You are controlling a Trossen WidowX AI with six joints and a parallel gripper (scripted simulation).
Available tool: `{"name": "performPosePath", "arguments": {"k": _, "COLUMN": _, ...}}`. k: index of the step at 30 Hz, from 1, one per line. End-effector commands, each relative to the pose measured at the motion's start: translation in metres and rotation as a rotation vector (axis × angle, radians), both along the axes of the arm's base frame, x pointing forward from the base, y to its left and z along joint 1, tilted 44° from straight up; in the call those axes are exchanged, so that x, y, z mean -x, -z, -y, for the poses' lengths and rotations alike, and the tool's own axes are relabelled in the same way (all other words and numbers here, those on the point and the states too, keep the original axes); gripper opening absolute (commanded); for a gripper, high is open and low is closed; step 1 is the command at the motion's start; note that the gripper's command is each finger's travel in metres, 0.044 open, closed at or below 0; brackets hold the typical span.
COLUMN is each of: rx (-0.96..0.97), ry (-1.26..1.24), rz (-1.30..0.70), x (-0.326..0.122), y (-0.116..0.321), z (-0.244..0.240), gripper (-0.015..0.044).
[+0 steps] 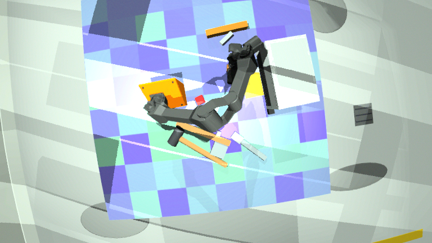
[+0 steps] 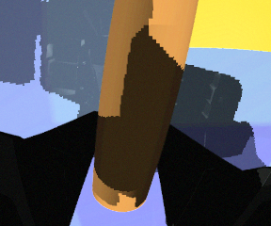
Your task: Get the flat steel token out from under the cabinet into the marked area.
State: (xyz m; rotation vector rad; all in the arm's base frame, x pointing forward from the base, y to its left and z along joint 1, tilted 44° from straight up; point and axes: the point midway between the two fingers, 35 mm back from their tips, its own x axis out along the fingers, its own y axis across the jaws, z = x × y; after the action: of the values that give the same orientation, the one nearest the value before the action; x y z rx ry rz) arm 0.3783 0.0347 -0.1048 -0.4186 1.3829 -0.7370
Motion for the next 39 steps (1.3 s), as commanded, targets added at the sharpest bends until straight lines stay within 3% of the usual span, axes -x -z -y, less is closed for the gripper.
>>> {"name": "performPosePath", "arguments": {"k": 1, "rx": 0.010, "ry": 0.003, "rz": 0.006, "x": 0.000, "y": -0.004, "z": 0.005, "gripper": 0.0000}}
{"name": "performPosePath", "arguments": {"k": 39, "rx": 0.009, "ry": 0.003, "rz": 0.004, "x": 0.036, "y": 0.005, "z": -0.001, "gripper": 0.0000}}
